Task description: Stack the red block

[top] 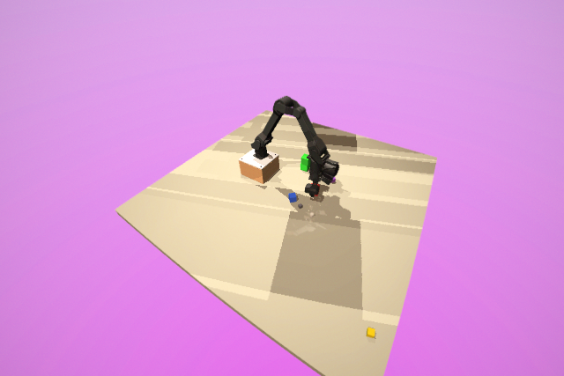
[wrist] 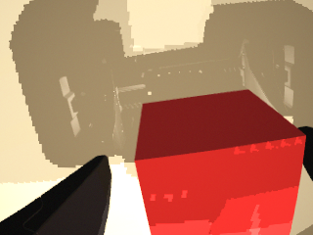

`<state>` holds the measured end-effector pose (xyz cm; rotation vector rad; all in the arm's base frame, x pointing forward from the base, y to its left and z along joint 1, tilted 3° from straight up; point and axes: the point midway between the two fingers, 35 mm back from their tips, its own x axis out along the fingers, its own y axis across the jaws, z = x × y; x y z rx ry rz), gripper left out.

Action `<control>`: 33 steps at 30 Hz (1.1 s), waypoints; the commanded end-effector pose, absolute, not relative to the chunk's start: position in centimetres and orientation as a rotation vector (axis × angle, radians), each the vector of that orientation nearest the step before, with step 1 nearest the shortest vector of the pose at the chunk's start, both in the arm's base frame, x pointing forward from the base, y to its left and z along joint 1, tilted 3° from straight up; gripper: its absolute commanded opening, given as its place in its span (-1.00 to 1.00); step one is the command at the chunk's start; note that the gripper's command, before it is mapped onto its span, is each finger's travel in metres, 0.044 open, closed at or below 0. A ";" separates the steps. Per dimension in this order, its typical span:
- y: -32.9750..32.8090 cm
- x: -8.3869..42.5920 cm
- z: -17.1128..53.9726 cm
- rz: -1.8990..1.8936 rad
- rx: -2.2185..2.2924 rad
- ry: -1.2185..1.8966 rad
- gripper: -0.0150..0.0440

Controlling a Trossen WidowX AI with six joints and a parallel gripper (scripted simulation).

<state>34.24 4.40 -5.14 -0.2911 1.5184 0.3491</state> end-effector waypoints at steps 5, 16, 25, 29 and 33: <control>4.5 34.2 -5.1 0.349 -0.285 1.518 0.20; 4.4 34.2 -4.6 0.349 -0.285 1.518 -0.25; 4.2 34.2 -0.3 0.349 -0.285 1.518 -0.49; 4.1 34.2 1.8 0.349 -0.285 1.517 -0.49; 4.0 34.1 4.0 0.349 -0.285 1.517 -0.49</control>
